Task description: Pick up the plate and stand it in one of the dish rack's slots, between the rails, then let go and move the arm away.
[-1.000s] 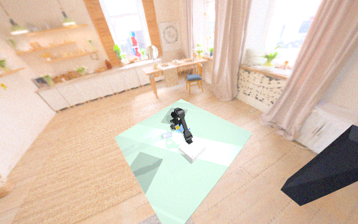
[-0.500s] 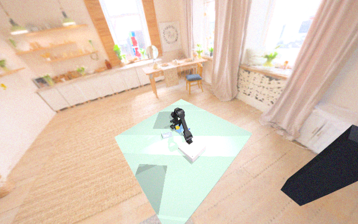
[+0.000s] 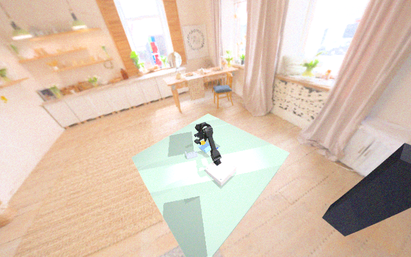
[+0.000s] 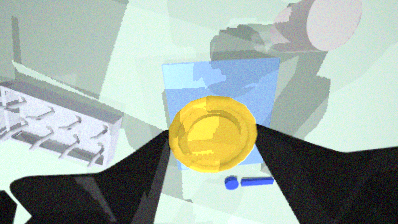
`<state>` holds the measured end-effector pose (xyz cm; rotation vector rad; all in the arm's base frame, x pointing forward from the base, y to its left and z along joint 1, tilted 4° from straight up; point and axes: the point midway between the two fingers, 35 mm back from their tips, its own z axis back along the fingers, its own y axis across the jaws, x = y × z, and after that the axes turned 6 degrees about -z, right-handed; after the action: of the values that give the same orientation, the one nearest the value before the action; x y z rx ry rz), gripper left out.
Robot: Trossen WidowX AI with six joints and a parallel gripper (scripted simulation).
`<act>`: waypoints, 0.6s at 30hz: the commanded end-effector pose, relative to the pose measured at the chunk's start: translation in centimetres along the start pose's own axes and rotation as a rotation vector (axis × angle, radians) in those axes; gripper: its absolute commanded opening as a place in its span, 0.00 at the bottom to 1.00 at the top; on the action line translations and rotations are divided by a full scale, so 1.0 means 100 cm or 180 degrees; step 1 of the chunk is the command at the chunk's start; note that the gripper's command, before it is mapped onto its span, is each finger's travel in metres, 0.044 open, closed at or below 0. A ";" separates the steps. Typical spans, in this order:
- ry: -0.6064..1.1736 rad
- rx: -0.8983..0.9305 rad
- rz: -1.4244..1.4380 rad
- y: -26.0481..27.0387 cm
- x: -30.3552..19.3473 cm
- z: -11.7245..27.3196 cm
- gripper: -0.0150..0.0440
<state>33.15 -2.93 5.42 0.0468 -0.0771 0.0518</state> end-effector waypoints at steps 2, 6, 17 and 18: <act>-0.0021 -0.0009 0.0008 -0.001 0.003 0.032 0.25; -0.0021 -0.0009 0.0008 -0.001 0.004 0.052 0.25; -0.0021 -0.0010 0.0008 -0.001 0.005 0.099 0.25; -0.0021 -0.0010 0.0008 -0.001 0.005 0.103 0.25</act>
<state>33.01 -3.39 13.88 0.0459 -0.0766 0.0514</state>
